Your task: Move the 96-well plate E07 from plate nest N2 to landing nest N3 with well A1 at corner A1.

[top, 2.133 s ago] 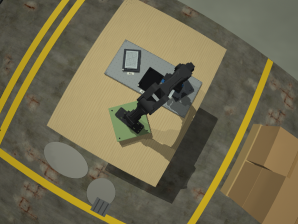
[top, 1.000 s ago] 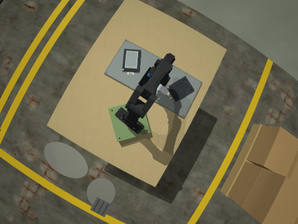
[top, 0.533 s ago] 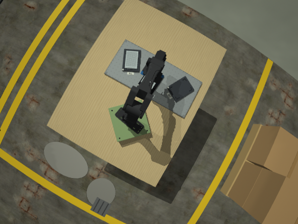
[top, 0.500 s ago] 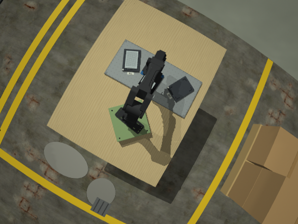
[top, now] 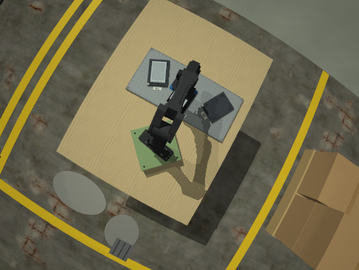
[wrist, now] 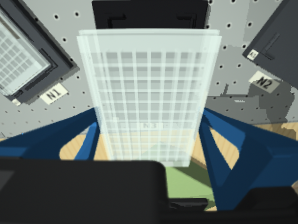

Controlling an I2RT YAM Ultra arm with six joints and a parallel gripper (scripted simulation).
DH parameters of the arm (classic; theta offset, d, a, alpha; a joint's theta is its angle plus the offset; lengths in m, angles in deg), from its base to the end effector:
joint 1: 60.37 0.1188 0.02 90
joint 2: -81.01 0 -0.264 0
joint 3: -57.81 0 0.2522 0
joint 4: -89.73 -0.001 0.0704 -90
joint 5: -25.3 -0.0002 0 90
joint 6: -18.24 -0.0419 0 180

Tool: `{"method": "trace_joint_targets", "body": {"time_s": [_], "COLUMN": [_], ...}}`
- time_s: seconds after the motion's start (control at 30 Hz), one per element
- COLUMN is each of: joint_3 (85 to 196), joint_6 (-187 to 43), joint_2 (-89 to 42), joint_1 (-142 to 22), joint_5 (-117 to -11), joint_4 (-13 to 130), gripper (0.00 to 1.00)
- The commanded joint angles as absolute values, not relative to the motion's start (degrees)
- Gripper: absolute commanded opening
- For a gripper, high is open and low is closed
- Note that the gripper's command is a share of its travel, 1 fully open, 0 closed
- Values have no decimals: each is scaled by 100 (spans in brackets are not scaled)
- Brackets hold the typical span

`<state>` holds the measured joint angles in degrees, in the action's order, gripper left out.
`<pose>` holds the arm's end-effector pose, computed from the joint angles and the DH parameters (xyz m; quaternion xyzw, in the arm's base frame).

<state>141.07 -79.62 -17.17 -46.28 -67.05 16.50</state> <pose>0.2957 0.0735 0.2030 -0.0540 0.9982 -0.0171 0.0197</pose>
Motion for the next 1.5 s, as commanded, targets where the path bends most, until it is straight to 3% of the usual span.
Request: {"method": "trace_joint_targets", "body": {"time_s": [0.0,1.47], "joint_3": [14127,13565], "joint_6": [-7961,-7915], "joint_2": [-1678,-2113], "joint_1": [-4631,-4677], "joint_5": [-6708,-6706], "joint_4": [1672,2671], "gripper": [0,0]}}
